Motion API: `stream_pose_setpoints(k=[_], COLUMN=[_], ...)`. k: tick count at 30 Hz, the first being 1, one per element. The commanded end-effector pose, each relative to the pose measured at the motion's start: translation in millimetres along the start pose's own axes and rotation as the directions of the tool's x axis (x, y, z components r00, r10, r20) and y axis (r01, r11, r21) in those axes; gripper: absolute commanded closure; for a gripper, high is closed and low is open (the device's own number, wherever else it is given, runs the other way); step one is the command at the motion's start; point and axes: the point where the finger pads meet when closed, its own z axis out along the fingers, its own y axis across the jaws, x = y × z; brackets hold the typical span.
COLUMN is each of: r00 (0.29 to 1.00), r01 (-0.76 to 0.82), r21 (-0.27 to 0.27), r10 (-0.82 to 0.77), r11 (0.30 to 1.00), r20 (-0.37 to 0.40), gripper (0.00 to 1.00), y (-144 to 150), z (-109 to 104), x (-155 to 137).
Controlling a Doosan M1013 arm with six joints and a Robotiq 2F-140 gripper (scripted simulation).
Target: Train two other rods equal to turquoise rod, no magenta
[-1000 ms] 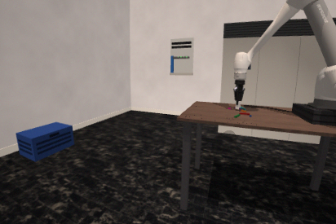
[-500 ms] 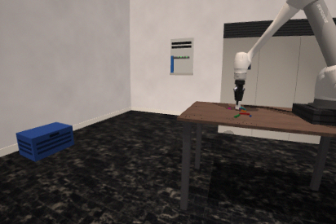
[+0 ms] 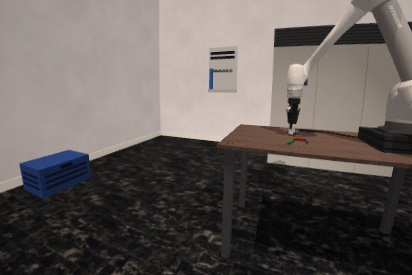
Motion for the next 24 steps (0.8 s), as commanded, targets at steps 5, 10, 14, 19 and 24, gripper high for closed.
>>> stream_pose_setpoints(k=[5, 10, 14, 19, 24], r00=[1.000, 1.000, 1.000, 1.000, 1.000], r01=[0.000, 0.000, 0.000, 0.000, 0.000], r21=[0.000, 0.000, 0.000, 0.000, 0.000], r10=[0.000, 0.000, 0.000, 0.000, 0.000], r11=[1.000, 1.000, 1.000, 1.000, 1.000], r20=[0.000, 0.000, 0.000, 0.000, 0.000], gripper=[0.97, 0.97, 0.97, 0.97, 0.97], y=[0.0, 0.0, 0.0, 0.0, 0.0], z=[2.4, 4.9, 8.5, 11.3, 11.8], x=[0.0, 0.0, 0.0, 0.0, 0.0])
